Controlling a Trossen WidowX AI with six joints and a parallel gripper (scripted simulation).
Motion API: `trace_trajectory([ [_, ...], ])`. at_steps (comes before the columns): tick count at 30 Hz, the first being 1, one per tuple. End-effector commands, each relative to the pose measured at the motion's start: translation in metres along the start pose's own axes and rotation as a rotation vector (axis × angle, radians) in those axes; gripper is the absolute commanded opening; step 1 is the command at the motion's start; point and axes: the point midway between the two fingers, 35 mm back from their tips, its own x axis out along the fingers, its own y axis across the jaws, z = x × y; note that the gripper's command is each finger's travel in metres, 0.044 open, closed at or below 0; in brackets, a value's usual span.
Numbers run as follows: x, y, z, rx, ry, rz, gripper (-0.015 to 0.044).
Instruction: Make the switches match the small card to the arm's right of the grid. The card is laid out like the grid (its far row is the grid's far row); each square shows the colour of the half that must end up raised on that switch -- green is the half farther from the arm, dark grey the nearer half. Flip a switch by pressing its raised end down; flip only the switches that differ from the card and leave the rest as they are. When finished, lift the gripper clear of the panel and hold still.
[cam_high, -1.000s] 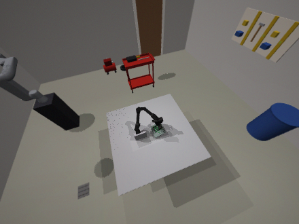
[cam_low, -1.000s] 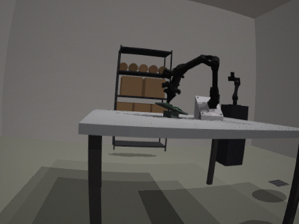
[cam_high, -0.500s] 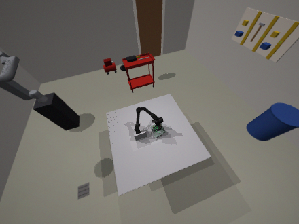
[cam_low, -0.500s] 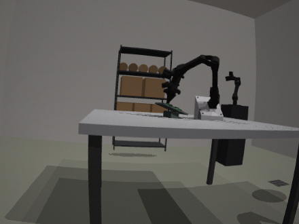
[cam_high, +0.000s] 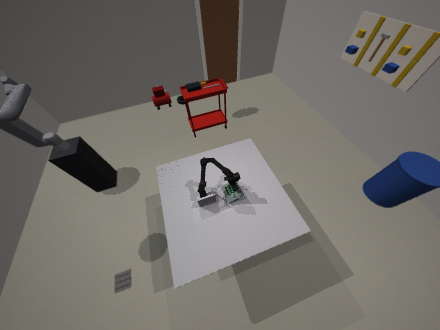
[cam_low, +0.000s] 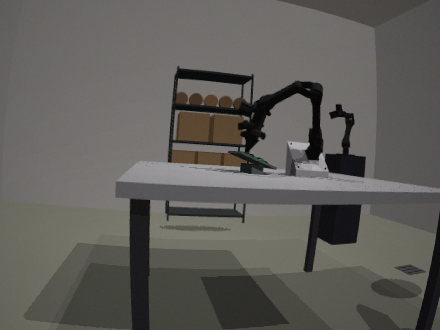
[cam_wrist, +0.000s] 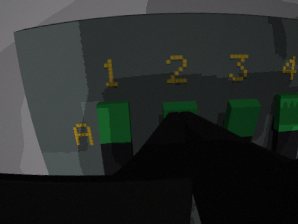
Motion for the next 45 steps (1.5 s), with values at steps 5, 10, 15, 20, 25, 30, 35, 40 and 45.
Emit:
trace_trajectory([
  [5, 0.002, 0.0, -0.001, 0.003, 0.004, -0.003, 0.0],
  [10, 0.003, 0.0, -0.001, 0.003, 0.004, -0.003, 0.0],
  [15, 0.004, 0.0, -0.001, 0.003, 0.004, -0.003, 0.0],
  [20, 0.004, 0.0, -0.001, 0.003, 0.004, -0.003, 0.0],
  [25, -0.051, -0.002, -0.002, 0.003, -0.017, -0.006, 0.0],
  [30, -0.061, -0.001, -0.003, 0.004, -0.021, -0.006, 0.0],
  [35, -0.062, -0.047, -0.018, 0.002, -0.021, -0.01, 0.0],
  [40, -0.061, -0.056, -0.022, 0.003, -0.021, -0.009, 0.0],
  [45, -0.028, -0.056, -0.022, 0.003, -0.046, -0.008, 0.0],
])
